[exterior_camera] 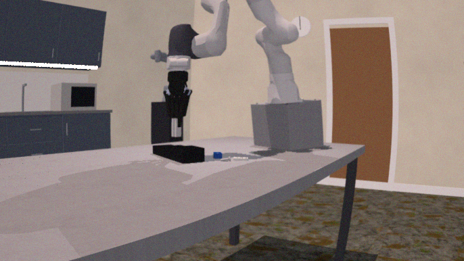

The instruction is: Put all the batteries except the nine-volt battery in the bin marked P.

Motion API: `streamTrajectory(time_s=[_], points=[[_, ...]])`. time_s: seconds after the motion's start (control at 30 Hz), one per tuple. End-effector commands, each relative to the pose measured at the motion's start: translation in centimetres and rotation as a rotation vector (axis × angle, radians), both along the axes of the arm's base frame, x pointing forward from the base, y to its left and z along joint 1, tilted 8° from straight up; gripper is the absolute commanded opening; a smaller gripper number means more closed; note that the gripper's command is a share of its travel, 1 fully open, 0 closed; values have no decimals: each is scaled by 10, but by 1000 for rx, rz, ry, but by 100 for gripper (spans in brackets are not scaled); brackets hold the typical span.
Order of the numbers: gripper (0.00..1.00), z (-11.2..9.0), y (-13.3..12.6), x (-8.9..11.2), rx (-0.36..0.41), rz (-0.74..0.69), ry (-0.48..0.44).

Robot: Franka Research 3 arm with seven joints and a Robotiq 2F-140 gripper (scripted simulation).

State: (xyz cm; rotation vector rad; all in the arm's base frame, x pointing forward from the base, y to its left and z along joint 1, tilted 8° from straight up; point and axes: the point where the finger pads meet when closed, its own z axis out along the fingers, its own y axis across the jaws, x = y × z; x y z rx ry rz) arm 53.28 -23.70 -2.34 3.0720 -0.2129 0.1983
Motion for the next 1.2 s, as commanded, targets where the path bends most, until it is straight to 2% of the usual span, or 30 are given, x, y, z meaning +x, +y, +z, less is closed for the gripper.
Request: streamTrajectory(time_s=[0.0, 0.93, 1.17], points=[[5, 0, 1, -2, 3, 1, 4], [5, 0, 1, -2, 3, 1, 4], [5, -1, 33, 13, 3, 1, 4]])
